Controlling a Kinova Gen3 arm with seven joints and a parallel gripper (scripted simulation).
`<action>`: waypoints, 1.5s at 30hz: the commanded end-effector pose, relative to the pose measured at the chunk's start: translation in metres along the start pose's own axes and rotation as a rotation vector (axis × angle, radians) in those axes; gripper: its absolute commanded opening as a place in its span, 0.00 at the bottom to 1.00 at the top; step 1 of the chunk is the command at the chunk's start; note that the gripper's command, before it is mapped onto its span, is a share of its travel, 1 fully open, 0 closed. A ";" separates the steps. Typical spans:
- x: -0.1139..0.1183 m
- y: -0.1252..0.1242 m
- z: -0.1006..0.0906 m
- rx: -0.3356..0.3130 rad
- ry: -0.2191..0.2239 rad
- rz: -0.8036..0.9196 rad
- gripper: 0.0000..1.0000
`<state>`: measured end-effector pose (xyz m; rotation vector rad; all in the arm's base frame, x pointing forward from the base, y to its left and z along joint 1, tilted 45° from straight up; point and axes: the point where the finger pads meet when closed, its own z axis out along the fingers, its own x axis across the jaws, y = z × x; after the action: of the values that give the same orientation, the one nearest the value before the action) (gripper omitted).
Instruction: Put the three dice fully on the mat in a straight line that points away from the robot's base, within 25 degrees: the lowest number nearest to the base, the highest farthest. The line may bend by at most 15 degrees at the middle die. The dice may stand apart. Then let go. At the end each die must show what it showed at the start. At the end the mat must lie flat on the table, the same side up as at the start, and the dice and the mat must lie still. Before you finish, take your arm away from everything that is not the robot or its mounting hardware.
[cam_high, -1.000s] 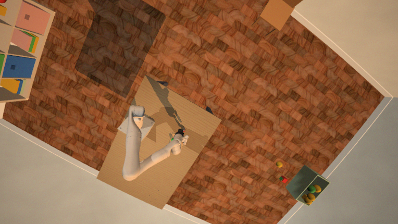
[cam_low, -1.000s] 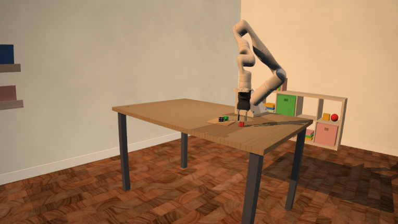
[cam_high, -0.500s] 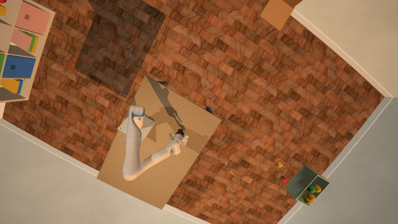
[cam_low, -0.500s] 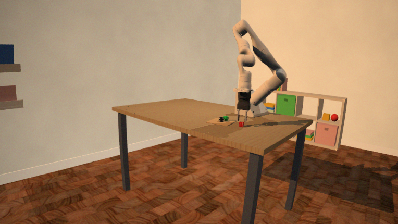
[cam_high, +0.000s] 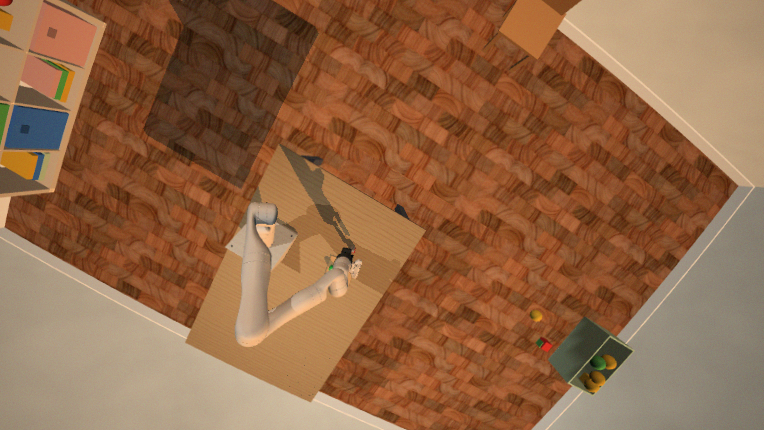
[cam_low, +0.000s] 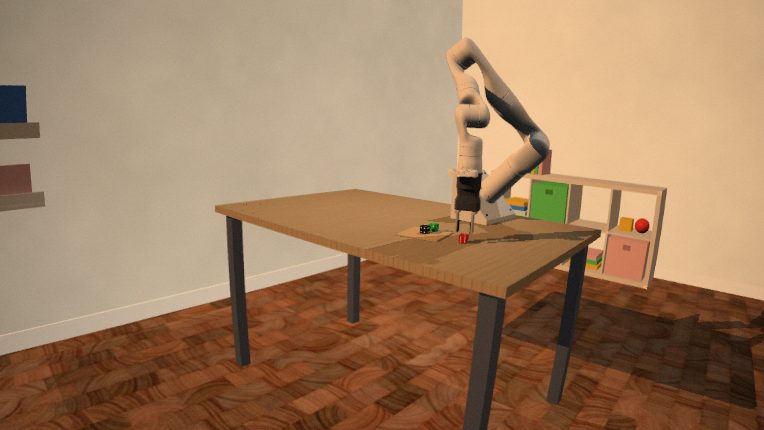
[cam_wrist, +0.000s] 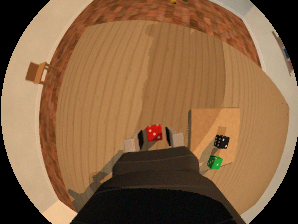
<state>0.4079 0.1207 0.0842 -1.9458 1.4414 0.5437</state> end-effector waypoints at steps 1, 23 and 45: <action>0.000 0.000 -0.001 0.001 0.001 0.000 0.79; 0.000 0.000 -0.001 0.001 0.001 0.000 0.79; 0.000 0.000 0.003 0.001 0.001 0.000 0.79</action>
<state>0.4086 0.1223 0.0817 -1.9442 1.4436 0.5418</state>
